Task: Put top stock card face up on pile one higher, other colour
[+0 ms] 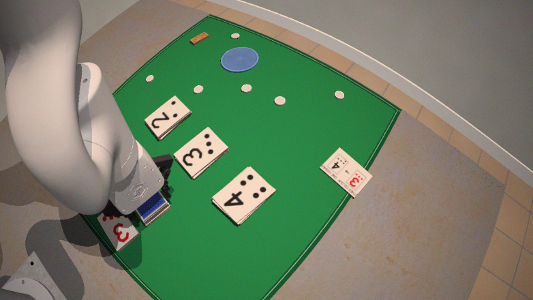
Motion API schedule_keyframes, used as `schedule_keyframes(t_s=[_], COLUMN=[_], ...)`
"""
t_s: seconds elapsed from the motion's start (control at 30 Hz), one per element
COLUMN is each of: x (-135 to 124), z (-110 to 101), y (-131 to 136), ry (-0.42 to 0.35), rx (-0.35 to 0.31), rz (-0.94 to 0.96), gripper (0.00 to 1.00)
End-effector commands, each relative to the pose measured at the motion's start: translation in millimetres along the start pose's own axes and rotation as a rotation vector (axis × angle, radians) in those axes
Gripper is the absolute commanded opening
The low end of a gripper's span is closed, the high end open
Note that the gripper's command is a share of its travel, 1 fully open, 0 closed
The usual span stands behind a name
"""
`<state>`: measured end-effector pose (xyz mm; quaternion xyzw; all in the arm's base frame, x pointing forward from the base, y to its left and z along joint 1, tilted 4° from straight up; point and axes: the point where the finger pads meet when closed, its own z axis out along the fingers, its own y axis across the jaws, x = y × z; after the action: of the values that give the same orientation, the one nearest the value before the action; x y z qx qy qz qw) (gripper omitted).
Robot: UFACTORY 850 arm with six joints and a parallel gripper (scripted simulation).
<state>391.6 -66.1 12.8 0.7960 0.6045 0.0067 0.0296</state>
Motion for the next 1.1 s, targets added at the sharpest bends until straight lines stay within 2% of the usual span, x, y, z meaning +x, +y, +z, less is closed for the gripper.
schedule_keyframes(t_s=[0.0, 1.07], x=[0.1, 0.1], z=[-0.3, 2.7], y=[0.6, 0.6], ry=[0.0, 0.0], rx=[-0.001, -0.001], rz=[0.0, 0.0], gripper=[0.86, 0.86])
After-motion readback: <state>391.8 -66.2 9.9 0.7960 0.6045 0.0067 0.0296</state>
